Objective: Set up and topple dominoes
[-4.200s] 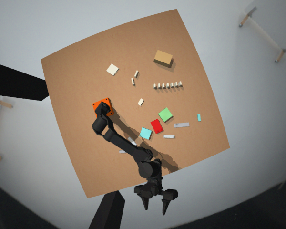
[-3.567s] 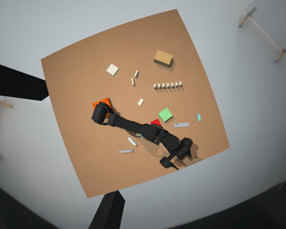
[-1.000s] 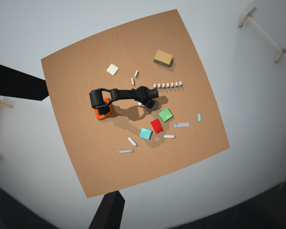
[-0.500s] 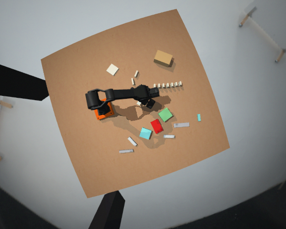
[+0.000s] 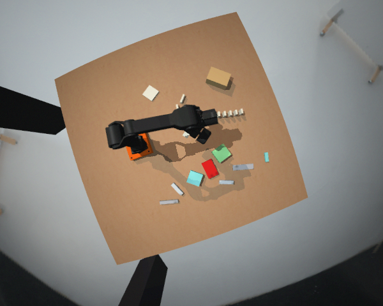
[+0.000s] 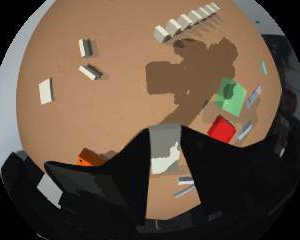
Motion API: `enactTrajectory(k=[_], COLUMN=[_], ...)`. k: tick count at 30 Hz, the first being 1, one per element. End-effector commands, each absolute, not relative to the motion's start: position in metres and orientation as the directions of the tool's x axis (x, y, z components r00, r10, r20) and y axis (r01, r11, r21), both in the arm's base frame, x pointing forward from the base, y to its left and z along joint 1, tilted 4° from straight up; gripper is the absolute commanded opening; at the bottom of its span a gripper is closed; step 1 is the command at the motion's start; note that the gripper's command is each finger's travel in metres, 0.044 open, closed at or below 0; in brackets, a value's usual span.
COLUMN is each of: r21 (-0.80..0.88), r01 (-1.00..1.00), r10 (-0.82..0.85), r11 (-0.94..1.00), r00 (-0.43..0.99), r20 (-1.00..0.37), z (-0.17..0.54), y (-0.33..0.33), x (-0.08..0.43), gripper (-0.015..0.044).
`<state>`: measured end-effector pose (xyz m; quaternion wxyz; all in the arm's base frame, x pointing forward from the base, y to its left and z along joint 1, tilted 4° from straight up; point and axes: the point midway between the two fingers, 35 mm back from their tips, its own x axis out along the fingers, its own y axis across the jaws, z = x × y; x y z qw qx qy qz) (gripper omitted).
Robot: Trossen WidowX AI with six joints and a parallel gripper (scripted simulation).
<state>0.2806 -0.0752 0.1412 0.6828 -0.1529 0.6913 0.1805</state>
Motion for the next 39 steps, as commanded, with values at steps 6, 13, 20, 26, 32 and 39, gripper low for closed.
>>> enactTrajectory(k=[6, 13, 20, 26, 32, 39], r21=[0.029, -0.007, -0.024, -0.024, -0.024, -0.11], r01=[0.321, 0.897, 0.997, 0.997, 0.997, 0.992], r10=[0.038, 0.034, 0.031, 0.031, 0.031, -0.078], r11=[0.947, 0.442, 0.073, 0.073, 0.073, 0.059], r00=[-0.021, -0.024, -0.026, -0.026, -0.026, -0.106], r20=[-0.999, -0.999, -0.999, -0.999, -0.999, -0.991], z=[0.142, 0.142, 0.141, 0.141, 0.141, 0.126], y=[-0.112, -0.146, -0.162, -0.162, -0.162, -0.162], x=[0.271, 0.258, 0.251, 0.251, 0.251, 0.248], gripper=[0.0107, 0.0107, 0.0107, 0.0107, 0.0107, 0.0107])
